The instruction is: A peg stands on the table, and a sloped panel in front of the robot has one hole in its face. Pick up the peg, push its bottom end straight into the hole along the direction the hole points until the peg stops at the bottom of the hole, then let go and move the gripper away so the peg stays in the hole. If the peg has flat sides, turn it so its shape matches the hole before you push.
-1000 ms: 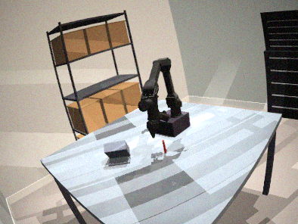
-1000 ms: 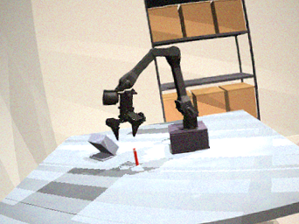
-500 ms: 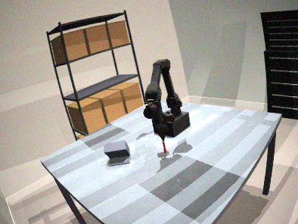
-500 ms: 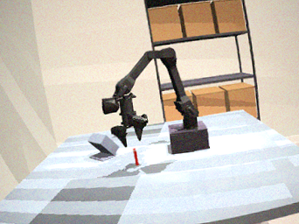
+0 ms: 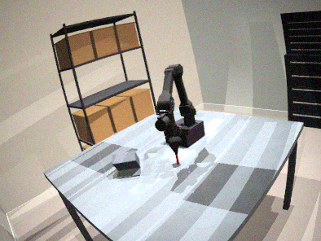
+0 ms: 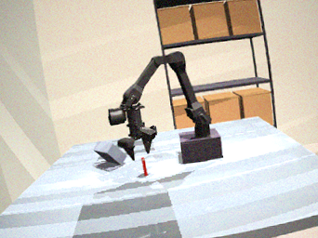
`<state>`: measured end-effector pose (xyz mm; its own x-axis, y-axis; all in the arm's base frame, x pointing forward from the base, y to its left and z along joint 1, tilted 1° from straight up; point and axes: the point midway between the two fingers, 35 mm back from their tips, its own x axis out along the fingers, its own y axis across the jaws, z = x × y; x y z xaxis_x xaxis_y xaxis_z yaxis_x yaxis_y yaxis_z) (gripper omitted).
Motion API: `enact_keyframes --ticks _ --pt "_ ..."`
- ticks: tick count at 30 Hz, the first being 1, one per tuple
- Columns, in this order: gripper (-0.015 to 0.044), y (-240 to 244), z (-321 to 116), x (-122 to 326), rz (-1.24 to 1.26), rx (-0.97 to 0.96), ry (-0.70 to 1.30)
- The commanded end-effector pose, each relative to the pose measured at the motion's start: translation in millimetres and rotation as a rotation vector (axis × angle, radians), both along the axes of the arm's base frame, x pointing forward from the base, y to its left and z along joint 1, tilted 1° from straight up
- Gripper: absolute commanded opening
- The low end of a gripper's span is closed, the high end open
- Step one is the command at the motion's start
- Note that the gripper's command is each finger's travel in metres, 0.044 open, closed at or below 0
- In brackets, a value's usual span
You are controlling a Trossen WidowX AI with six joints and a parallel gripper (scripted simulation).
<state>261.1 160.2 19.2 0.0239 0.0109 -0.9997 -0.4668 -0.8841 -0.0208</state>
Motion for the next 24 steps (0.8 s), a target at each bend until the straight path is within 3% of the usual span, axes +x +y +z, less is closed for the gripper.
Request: enact_keyframes --ticks 1,24 --pt "0.0440 -1 -11 -3 0.006 -0.004 0.014" --pt "0.0440 -3 -47 -5 0.006 -0.004 0.014"
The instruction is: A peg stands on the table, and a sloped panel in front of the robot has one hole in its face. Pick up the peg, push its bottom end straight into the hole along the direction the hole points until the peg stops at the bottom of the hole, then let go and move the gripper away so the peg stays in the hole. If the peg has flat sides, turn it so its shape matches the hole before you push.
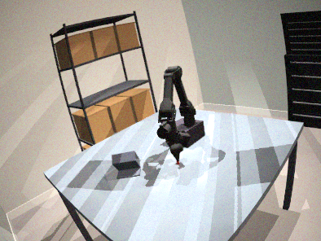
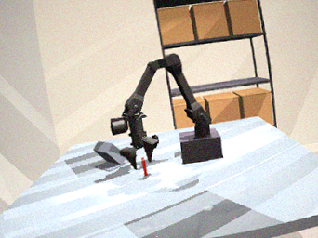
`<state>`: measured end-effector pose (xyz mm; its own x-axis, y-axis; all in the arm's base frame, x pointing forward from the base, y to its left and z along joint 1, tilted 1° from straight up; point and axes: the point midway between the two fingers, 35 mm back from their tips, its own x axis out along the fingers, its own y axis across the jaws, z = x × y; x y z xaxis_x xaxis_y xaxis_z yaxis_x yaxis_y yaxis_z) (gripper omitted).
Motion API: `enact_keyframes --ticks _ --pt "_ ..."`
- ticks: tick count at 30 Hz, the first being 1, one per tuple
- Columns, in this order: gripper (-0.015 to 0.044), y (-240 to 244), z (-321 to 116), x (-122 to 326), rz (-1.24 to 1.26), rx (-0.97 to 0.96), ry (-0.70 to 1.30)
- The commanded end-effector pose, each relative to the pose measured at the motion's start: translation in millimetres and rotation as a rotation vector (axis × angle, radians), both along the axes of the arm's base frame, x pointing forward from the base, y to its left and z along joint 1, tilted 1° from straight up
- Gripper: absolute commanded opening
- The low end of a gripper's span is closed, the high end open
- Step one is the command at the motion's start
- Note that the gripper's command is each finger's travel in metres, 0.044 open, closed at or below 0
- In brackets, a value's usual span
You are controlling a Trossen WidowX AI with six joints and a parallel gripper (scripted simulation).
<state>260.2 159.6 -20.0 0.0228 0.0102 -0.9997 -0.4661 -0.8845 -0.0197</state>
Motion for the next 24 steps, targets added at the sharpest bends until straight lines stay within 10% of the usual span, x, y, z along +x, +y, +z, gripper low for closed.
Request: enact_keyframes --ticks 1,7,24 --pt "0.0440 -1.9 -7.9 -3.9 0.006 -0.003 0.013" --pt "0.0440 -1.9 -7.9 -3.9 0.006 -0.003 0.013" --pt "0.0033 -1.0 -5.2 -1.5 0.000 -0.003 0.005"
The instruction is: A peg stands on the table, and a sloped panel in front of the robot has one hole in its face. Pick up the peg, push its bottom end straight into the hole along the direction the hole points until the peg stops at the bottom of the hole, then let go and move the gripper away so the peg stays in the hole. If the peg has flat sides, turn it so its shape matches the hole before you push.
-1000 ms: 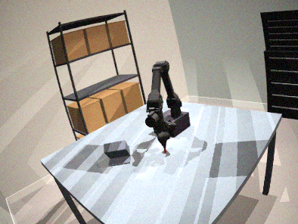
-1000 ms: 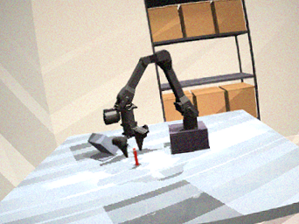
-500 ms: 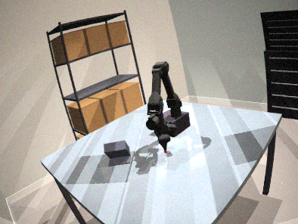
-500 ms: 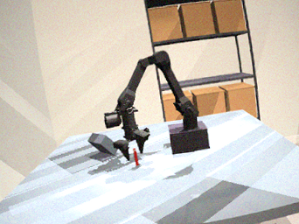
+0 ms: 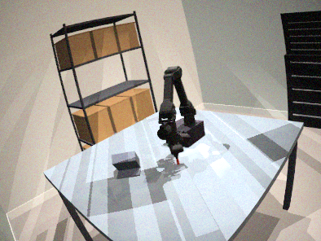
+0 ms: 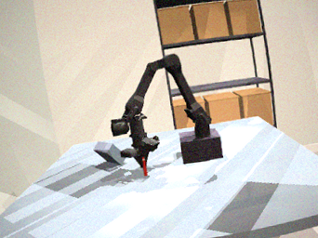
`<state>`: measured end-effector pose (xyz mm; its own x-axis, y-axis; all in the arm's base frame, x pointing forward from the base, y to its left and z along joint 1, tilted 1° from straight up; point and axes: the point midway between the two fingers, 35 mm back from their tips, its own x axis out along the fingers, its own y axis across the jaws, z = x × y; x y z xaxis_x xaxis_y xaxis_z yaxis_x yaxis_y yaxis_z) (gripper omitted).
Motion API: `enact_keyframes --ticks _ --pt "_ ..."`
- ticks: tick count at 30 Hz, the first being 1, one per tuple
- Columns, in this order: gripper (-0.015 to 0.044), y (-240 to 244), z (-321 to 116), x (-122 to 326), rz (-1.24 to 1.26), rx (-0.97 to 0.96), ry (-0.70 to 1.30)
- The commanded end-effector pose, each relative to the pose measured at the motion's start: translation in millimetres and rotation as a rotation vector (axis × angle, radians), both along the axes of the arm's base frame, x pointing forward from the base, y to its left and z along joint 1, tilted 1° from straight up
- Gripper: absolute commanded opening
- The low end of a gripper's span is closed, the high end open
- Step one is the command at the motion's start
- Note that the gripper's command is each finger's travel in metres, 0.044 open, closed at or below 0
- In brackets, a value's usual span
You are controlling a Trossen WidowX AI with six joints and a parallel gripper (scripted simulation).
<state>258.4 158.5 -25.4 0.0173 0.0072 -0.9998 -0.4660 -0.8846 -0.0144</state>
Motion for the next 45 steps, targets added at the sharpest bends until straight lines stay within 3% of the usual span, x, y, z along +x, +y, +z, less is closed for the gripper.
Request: enact_keyframes --ticks 1,9,23,45 --pt "0.0026 0 0 0 0.000 0.000 -0.001" --pt "0.0000 1 9 1 0.000 0.000 0.000" --pt "0.0000 0 79 1 0.005 0.000 0.007" --pt "0.0000 -12 80 16 -0.120 0.057 0.039"
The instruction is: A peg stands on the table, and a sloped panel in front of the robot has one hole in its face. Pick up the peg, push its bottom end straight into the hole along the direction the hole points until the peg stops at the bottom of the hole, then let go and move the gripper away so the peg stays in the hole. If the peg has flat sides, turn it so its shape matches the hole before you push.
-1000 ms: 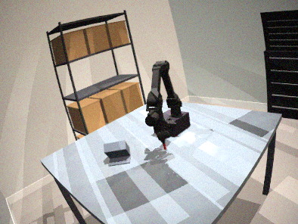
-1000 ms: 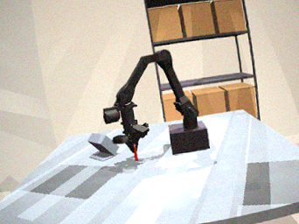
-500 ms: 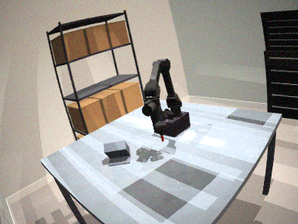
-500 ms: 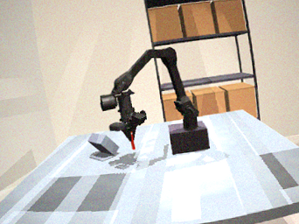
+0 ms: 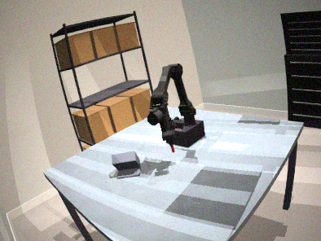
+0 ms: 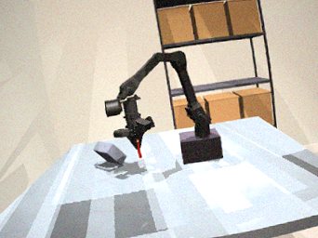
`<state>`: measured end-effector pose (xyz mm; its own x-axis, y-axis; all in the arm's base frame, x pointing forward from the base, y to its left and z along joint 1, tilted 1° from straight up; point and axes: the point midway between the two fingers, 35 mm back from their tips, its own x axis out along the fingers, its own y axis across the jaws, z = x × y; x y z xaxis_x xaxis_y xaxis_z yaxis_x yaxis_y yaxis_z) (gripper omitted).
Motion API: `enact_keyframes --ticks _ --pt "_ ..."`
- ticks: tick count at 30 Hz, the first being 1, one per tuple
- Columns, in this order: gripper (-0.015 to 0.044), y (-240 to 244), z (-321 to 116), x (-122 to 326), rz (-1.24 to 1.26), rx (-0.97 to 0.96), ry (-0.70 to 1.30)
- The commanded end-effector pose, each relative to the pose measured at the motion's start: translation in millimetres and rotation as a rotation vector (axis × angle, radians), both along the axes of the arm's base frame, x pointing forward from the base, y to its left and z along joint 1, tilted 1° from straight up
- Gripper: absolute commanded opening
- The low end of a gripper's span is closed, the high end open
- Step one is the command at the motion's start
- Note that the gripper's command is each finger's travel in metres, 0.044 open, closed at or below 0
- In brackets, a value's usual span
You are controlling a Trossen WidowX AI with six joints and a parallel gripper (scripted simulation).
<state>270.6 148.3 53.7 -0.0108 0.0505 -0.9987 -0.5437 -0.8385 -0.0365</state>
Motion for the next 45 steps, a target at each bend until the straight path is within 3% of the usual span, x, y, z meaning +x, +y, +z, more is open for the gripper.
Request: enact_keyframes --ticks 1,45 --pt "0.0000 -3 0 4 -0.038 0.017 0.010" --pt "0.0000 -38 2 40 -0.352 0.167 0.079"
